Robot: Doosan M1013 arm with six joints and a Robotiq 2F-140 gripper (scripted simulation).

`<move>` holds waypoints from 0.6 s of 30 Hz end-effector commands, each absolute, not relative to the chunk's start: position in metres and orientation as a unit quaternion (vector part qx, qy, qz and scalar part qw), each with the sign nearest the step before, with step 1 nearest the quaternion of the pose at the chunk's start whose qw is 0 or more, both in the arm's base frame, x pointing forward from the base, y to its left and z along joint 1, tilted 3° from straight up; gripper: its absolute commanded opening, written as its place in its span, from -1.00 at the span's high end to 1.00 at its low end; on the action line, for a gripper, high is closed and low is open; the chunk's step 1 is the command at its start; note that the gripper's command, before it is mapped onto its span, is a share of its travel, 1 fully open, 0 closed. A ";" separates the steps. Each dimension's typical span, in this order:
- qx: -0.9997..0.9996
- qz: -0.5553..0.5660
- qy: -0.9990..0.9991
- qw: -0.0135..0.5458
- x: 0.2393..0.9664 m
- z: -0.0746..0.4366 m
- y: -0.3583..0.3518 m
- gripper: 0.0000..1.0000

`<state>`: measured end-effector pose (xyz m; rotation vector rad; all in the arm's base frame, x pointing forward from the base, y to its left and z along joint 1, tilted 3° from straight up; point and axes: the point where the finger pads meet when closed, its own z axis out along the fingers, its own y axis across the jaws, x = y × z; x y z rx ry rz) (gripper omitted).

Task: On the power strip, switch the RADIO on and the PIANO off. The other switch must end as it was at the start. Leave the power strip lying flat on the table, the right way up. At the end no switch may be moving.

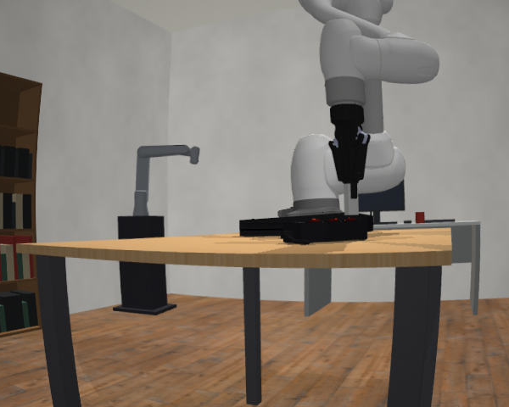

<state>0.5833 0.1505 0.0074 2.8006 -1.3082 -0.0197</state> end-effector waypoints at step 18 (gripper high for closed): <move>0.905 -0.007 -0.424 0.025 0.581 -0.004 0.153 1.00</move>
